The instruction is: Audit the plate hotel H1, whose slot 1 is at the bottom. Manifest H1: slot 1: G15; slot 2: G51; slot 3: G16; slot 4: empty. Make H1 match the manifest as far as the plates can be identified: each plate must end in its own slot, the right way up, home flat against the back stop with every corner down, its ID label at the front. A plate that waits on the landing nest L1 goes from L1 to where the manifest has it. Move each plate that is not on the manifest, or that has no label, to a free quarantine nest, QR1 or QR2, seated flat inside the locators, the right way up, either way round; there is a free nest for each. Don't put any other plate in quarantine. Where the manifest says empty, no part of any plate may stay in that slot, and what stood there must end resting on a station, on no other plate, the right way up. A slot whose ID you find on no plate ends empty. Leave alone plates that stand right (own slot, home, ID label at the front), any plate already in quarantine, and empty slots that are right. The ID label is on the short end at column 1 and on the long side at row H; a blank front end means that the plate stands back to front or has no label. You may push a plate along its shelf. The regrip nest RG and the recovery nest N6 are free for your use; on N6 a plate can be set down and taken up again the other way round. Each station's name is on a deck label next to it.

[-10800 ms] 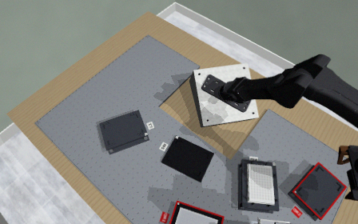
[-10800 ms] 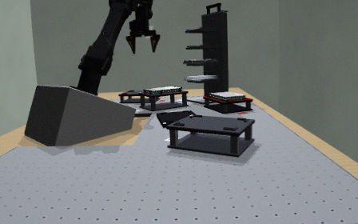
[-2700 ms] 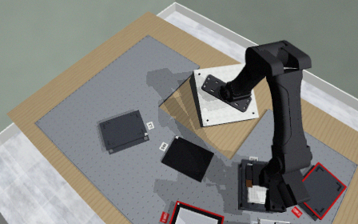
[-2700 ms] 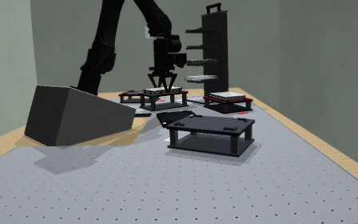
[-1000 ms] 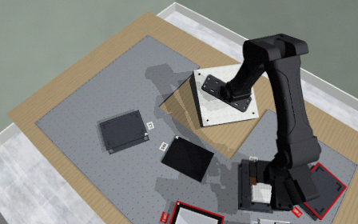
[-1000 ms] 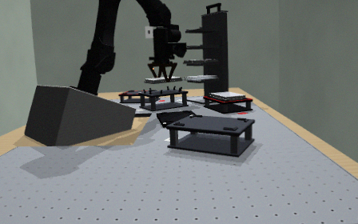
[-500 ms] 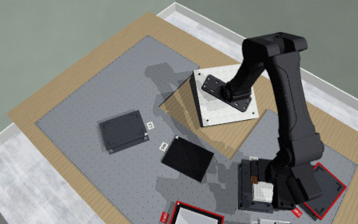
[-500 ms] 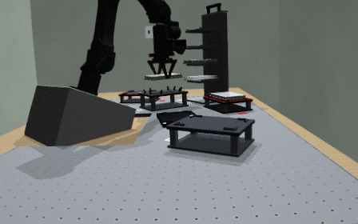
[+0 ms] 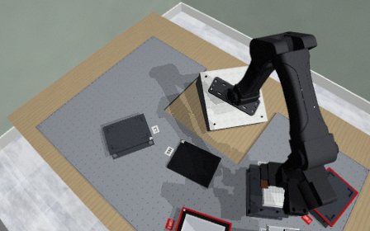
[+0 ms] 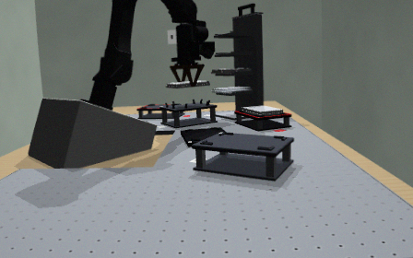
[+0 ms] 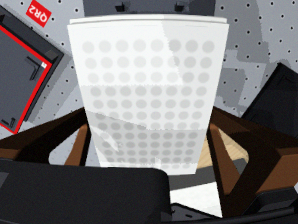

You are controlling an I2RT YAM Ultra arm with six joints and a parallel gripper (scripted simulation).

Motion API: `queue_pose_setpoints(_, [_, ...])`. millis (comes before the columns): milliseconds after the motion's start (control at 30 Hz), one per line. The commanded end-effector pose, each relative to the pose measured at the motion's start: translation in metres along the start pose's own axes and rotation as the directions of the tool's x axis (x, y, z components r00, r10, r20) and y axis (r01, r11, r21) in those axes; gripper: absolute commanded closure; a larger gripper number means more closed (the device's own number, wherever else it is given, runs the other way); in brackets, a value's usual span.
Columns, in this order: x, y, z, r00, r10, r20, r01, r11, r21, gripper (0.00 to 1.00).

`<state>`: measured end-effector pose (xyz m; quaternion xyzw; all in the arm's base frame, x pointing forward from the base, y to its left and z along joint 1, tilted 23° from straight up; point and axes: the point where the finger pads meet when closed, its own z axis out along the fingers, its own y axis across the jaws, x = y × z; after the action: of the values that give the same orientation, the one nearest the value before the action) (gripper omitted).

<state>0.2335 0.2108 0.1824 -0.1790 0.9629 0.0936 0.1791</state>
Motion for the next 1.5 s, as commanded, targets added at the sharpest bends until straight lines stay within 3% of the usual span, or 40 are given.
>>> queue_pose_setpoints(0, [0.0,0.0,-0.011,1.0,0.0,0.004,0.0,1.0,-0.001,0.14])
queue_pose_setpoints(1467, [0.0,0.0,-0.113,1.0,0.0,0.004,0.0,1.0,-0.001,0.14])
